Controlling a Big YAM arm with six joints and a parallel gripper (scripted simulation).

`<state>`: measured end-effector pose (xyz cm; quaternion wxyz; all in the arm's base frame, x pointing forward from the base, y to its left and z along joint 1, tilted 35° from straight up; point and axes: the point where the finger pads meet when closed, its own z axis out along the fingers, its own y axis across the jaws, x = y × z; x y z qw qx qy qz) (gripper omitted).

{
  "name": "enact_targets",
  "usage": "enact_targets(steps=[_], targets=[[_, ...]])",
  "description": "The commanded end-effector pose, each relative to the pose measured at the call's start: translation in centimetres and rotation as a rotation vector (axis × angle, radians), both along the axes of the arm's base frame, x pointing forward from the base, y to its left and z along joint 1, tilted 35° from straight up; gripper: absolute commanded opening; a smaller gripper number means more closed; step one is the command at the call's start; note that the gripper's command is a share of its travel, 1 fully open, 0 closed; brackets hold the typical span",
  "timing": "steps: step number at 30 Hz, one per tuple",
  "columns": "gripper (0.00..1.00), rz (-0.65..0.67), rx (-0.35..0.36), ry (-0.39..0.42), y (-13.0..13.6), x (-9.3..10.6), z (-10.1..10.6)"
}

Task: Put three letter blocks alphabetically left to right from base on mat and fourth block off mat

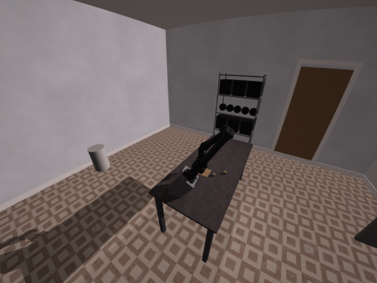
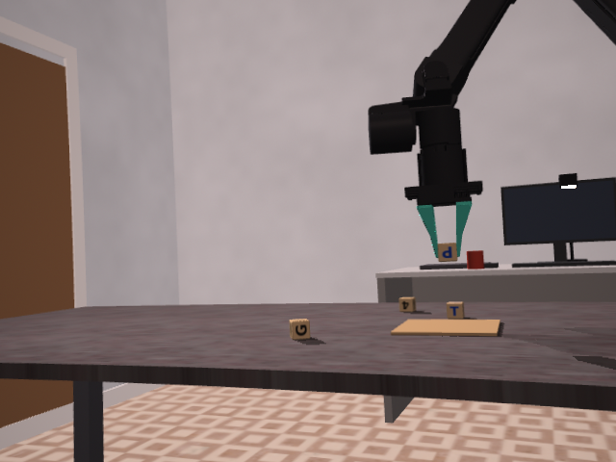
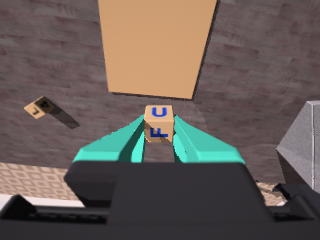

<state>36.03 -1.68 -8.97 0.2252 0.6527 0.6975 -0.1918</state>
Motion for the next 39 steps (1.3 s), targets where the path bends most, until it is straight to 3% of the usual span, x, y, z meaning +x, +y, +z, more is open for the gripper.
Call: enact_targets(steps=[1,3,5,7,18,27,31,39], targets=[[0.20,-0.078,0.015,-0.125,-0.3,3.2,1.8],[0.20,-0.045,0.011,-0.097,0.9,2.6,1.1],[0.20,-0.045,0.007,-0.077,0.7,1.7,0.7],[0.20,-0.075,0.006,-0.076,-0.4,1.6,0.7],[0.20,-0.060,0.001,-0.048,-1.3,0.8,-0.8],[0.20,-0.060,-0.001,-0.047,-3.5,1.0,-4.0],[0.20,-0.060,0.002,-0.063,-4.4,2.0,-5.4],[0.20,-0.060,0.003,-0.067,-5.5,2.4,-7.1]])
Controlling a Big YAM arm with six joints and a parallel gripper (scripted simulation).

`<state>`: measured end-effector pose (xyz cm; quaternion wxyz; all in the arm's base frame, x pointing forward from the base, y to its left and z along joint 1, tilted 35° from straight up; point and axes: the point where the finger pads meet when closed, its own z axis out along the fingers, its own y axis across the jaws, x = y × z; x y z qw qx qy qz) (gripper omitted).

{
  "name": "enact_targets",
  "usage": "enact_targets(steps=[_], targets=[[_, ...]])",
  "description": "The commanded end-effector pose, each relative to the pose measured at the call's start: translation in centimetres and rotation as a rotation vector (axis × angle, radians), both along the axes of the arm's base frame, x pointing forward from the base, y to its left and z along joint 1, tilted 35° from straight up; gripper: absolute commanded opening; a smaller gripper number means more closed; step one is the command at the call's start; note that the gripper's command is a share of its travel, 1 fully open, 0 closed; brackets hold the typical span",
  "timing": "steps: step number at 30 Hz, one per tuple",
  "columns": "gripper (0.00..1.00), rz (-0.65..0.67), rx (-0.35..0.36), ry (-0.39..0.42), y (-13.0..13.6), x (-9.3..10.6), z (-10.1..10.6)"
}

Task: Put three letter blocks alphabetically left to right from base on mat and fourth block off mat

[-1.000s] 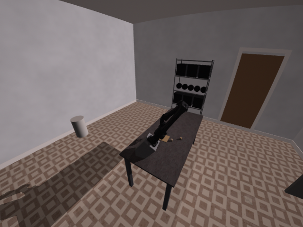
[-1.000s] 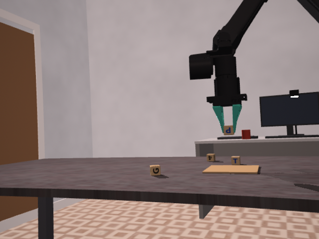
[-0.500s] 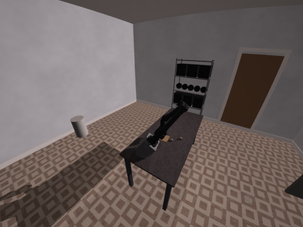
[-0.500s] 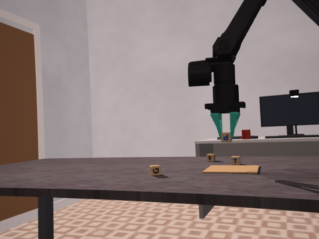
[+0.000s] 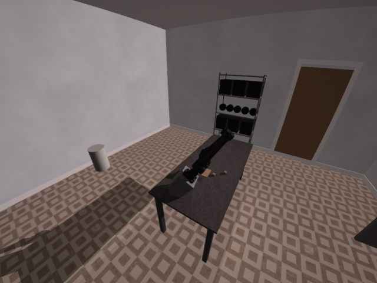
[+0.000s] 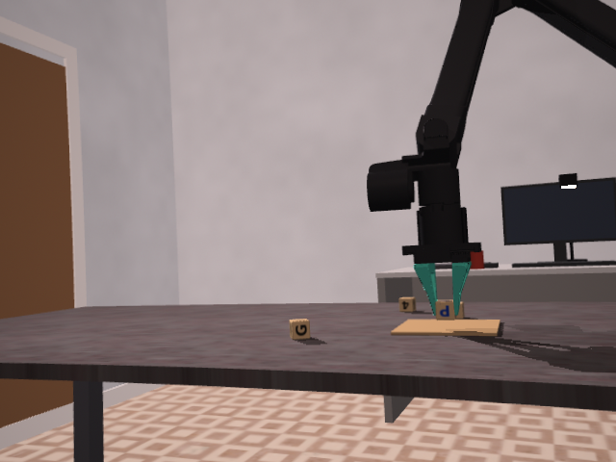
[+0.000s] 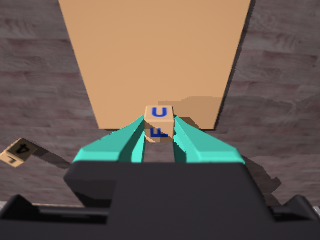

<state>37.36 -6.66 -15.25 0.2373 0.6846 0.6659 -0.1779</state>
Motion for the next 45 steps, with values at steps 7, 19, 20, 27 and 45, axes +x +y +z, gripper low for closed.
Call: enact_targets(steps=[7,19,20,27,45], targets=[[0.20,0.033,-0.004,-0.005,-0.20,1.24,-1.44],[0.20,0.027,-0.003,-0.003,-0.30,1.13,-1.45],[0.20,0.027,-0.003,-0.003,-0.30,1.13,-1.45],[0.20,0.027,-0.003,-0.003,-0.30,1.13,-1.45],[0.20,0.029,-0.004,0.010,-0.69,1.08,-1.31]])
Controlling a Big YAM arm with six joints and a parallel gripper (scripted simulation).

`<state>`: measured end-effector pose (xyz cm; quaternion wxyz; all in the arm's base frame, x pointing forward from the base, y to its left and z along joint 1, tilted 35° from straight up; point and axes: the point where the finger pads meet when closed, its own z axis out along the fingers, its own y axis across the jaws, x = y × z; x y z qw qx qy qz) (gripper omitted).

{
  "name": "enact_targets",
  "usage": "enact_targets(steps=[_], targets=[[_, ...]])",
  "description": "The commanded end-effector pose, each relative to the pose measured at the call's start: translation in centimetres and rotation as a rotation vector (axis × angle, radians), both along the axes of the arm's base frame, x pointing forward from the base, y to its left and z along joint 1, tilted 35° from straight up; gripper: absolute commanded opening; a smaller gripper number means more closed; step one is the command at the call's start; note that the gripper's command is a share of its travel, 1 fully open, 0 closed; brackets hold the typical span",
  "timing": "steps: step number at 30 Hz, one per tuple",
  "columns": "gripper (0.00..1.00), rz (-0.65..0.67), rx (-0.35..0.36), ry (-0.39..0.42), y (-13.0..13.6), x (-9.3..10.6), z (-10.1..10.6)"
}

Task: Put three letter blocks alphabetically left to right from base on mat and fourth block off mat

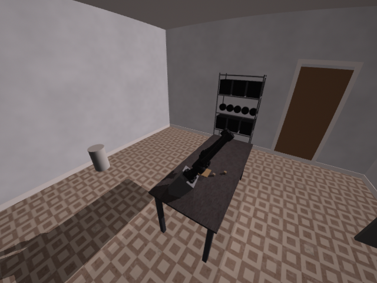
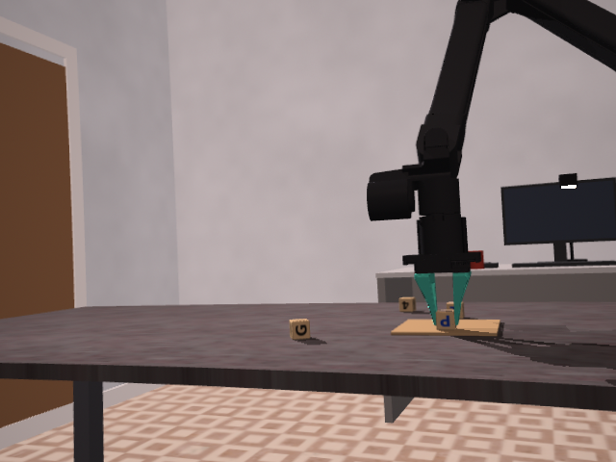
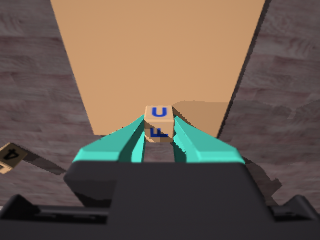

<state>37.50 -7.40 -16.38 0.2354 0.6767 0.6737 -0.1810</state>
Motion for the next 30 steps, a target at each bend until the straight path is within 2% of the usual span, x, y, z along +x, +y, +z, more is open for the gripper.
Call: enact_targets(steps=[1,30], targets=[[0.20,0.003,-0.001,-0.007,-0.03,0.92,-0.16],[0.20,-0.004,-0.001,-0.005,-0.37,1.08,0.21]])
